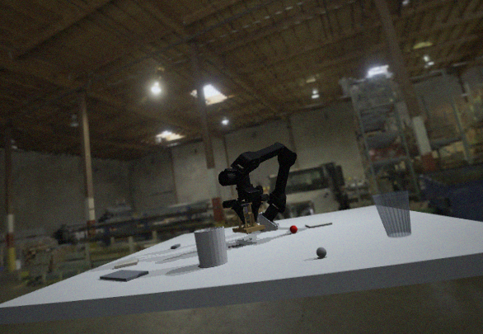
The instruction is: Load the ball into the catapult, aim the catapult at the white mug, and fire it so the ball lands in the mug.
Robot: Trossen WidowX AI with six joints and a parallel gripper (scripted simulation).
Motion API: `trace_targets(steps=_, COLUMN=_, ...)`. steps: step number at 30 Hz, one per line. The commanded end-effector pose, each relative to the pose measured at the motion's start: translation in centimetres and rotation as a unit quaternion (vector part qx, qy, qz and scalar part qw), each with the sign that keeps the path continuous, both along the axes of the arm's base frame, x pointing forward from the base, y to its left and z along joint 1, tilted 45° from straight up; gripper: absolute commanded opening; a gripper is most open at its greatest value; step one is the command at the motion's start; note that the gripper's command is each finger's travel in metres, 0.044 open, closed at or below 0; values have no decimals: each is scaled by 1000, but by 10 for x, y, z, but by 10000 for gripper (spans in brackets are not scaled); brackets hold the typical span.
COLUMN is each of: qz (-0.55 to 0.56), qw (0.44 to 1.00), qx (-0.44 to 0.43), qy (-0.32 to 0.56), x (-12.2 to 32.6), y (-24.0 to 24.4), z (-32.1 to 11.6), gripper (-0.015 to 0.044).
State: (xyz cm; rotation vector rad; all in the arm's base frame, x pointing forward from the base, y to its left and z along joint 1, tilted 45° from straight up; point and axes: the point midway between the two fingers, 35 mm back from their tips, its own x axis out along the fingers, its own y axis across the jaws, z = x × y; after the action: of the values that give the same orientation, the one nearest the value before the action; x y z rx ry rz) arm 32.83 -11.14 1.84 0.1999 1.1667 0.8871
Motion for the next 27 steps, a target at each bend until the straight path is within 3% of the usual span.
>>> trace_targets(steps=1, qz=-5, qw=1000, qx=-3, qy=-1, x=3, y=-1, z=-1, gripper=0)
trace_targets(steps=27, qz=-5, qw=1000, qx=-2, qy=-1, x=9, y=28, z=-32, gripper=0)
